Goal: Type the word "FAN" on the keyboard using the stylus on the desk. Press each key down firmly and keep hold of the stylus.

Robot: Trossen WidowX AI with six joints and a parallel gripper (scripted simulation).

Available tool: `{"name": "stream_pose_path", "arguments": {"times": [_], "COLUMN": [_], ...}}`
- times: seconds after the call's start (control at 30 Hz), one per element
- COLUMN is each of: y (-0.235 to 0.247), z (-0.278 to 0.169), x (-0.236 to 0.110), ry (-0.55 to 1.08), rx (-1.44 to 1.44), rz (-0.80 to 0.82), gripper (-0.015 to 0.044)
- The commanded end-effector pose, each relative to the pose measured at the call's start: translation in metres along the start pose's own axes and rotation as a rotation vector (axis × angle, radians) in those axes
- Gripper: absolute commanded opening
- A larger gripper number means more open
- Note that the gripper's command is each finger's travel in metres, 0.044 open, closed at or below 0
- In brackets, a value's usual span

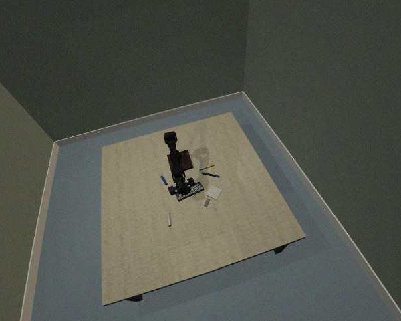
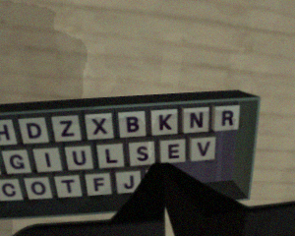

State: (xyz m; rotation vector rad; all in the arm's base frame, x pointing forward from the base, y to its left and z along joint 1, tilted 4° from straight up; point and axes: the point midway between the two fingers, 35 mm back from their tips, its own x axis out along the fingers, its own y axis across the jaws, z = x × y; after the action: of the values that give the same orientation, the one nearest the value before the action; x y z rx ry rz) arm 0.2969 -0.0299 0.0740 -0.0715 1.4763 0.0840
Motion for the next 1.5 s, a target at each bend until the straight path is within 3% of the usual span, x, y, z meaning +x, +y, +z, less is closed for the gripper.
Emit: {"name": "stream_pose_path", "arguments": {"times": [0.0,0.33,0.53,0.97,1.23,1.47], "y": [-0.025,-0.023,0.003,0.005,0.082,0.084], "z": [-0.001,-0.002,-0.033,-0.032,-0.033,-0.033], "x": [0.000,0.000,0.000,0.000,-0.001,-0.001], "ry": [0.000,0.000,0.003,0.003,0.003,0.003], "rx": [-0.003,-0.003,-0.003,-0.003,-0.002,-0.002], "rz": [0.003,0.003,0.006,0.006,0.014,0.014], "gripper": [0.0000,0.0000,0.0000,0.0000,0.0000,0.0000]}}
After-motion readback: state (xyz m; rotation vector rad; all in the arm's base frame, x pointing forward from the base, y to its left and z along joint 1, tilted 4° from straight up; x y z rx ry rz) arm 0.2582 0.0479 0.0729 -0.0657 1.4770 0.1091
